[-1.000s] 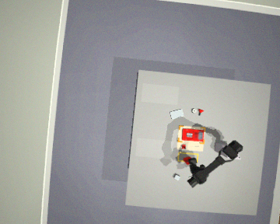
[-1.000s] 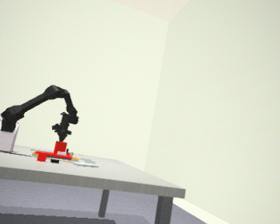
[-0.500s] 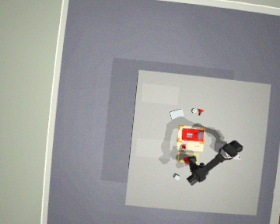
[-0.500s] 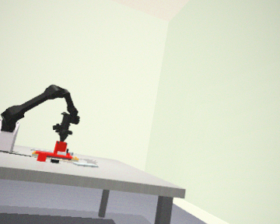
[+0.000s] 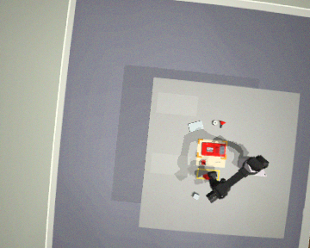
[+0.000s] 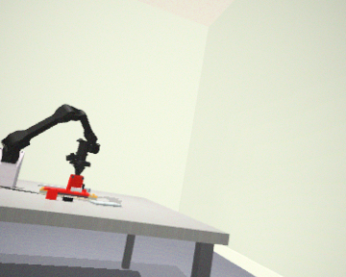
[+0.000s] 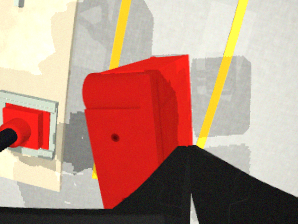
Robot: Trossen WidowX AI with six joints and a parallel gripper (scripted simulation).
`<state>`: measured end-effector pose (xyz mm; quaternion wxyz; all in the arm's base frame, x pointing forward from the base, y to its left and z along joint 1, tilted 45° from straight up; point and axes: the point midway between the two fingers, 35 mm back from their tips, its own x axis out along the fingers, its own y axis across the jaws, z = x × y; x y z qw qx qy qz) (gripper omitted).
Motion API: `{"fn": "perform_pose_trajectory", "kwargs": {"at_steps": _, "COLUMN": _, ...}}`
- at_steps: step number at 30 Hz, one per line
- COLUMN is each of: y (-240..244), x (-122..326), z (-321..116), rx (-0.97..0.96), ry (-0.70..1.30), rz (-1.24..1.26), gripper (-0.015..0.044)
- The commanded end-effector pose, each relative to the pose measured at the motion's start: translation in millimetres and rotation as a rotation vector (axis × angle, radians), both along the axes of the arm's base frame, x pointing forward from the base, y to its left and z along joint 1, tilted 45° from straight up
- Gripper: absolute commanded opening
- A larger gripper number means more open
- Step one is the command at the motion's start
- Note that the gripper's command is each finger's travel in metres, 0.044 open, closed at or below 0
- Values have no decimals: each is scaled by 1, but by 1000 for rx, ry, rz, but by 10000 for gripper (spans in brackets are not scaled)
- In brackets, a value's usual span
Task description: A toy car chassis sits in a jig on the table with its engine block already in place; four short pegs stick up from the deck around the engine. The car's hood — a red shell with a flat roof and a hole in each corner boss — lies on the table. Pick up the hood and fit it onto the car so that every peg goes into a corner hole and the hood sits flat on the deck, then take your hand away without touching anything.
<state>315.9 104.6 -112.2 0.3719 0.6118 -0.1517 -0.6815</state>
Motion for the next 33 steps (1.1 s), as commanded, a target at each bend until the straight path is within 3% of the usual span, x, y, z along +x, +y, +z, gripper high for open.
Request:
{"fn": "perform_pose_trajectory", "kwargs": {"at_steps": 1, "y": -4, "x": 0, "z": 3, "rx": -3, "ry": 1, "rz": 4, "gripper": 0}}
{"fn": "perform_pose_trajectory", "kwargs": {"at_steps": 17, "y": -15, "x": 5, "z": 14, "rx": -5, "ry": 1, "rz": 4, "gripper": 0}}
{"fn": "perform_pose_trajectory", "kwargs": {"at_steps": 26, "y": 43, "x": 3, "z": 67, "rx": -3, "ry": 2, "rz": 3, "gripper": 0}}
{"fn": "perform_pose_trajectory", "kwargs": {"at_steps": 33, "y": 41, "x": 3, "z": 63, "rx": -2, "ry": -1, "rz": 14, "gripper": 0}}
